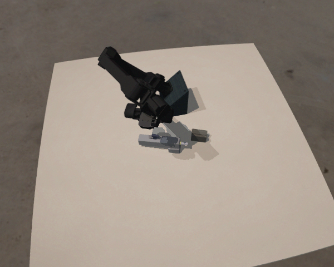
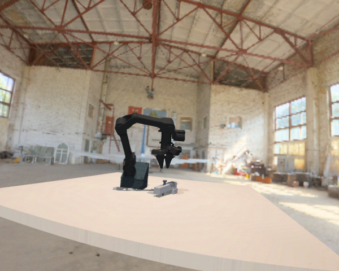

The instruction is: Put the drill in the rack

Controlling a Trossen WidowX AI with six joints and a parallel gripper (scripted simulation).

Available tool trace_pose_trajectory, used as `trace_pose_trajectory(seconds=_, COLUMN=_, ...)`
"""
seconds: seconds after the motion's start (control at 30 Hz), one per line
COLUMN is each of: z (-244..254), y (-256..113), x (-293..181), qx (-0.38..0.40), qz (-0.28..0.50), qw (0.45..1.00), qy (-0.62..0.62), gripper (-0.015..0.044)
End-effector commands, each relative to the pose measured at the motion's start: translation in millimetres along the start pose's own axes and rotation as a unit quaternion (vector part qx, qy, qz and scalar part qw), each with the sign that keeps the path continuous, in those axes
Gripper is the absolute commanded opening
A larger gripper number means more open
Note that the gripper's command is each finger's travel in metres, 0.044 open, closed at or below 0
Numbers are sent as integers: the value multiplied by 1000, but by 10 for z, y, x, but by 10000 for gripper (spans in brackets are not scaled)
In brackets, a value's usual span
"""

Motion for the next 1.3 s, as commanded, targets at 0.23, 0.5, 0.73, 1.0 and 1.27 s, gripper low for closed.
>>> trace_pose_trajectory(seconds=0.23, z=632, y=225, x=-48, qx=0, qz=3, qw=959, qy=-283, gripper=440)
trace_pose_trajectory(seconds=0.5, z=1237, y=558, x=-228, qx=2, qz=5, qw=836, qy=-548, gripper=440)
trace_pose_trajectory(seconds=0.73, z=1571, y=791, x=-399, qx=2, qz=6, qw=720, qy=-693, gripper=440)
trace_pose_trajectory(seconds=1.0, z=1602, y=816, x=-418, qx=2, qz=6, qw=708, qy=-707, gripper=440)
trace_pose_trajectory(seconds=1.27, z=1602, y=816, x=-418, qx=2, qz=6, qw=708, qy=-707, gripper=440)
Point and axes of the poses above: the point midway between the two fingers, 35 mm back from their tips, its own y axis out along the fingers, its own z axis across the jaws, x = y × z, the point moved 9 cm from there along -y, back along the fingers, and after that the axes turned 14 degrees about y, right-handed, at the moved point
